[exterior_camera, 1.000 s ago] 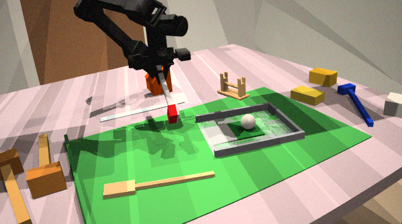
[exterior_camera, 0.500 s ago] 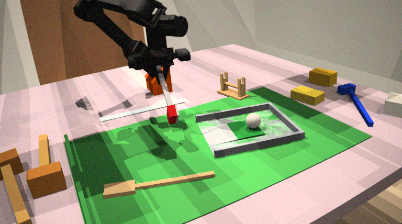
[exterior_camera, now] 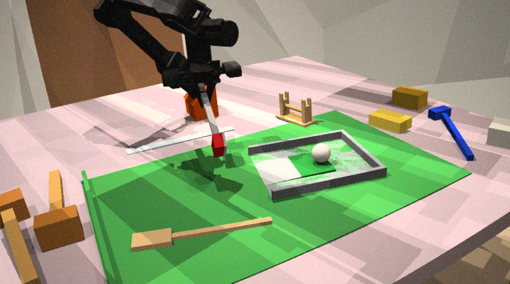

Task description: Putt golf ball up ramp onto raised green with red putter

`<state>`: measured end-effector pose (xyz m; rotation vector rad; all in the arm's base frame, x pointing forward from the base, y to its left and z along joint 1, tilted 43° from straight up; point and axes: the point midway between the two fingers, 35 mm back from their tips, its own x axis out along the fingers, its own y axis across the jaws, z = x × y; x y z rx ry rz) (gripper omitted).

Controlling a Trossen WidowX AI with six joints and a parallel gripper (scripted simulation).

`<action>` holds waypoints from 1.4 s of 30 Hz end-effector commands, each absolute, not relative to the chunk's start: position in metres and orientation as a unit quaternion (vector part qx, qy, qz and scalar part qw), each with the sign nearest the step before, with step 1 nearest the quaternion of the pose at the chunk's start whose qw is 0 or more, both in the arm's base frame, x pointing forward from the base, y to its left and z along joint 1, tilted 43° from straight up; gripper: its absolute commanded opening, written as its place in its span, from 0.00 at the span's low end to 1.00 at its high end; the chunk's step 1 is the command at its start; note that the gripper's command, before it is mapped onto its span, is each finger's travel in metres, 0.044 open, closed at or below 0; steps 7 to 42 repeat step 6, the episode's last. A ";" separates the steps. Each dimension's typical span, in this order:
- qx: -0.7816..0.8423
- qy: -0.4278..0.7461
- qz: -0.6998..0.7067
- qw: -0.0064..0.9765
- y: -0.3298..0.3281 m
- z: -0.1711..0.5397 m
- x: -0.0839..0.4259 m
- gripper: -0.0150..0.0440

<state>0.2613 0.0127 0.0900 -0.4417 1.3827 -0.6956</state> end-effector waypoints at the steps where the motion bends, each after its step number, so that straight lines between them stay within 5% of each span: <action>1: -0.199 0.618 -0.310 0.694 0.013 0.090 0.262 0.25; 42: -0.199 0.618 -0.310 0.694 0.013 0.090 0.262 0.25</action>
